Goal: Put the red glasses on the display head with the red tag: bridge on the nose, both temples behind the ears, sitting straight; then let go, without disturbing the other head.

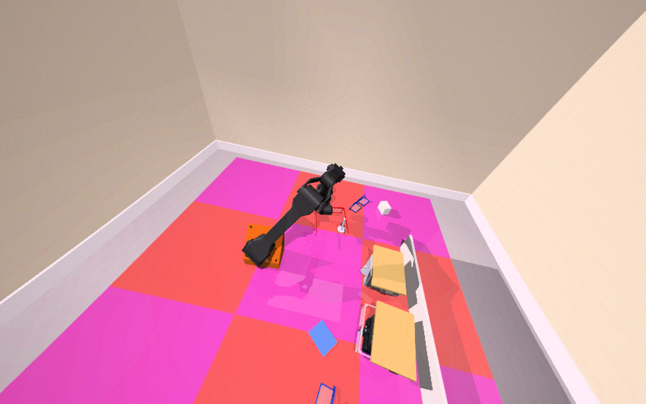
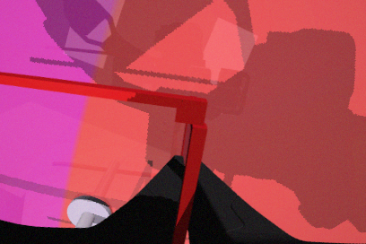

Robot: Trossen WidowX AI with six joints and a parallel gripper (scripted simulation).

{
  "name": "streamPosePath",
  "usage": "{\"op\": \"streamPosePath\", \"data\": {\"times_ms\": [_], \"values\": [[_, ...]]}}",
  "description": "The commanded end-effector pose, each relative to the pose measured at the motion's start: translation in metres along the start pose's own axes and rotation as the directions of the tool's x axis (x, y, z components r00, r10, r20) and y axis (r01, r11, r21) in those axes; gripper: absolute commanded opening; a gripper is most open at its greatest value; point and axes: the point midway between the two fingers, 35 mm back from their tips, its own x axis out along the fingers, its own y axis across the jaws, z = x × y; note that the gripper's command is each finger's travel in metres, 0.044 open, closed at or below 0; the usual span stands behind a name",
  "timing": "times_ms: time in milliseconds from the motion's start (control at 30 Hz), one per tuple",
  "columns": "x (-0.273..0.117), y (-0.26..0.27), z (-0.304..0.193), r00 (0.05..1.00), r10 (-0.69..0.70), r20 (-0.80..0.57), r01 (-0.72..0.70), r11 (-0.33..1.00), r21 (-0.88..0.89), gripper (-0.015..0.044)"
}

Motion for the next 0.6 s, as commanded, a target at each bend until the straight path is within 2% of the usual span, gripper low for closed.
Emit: {"op": "streamPosePath", "data": {"times_ms": [0, 567], "values": [[0.0008, -0.0003, 0.0031, 1.000, 0.000, 0.005, 0.000, 1.000, 0.003, 0.0000], [0.0008, -0.0002, -0.0005, 1.000, 0.000, 0.005, 0.000, 1.000, 0.003, 0.0000]]}}
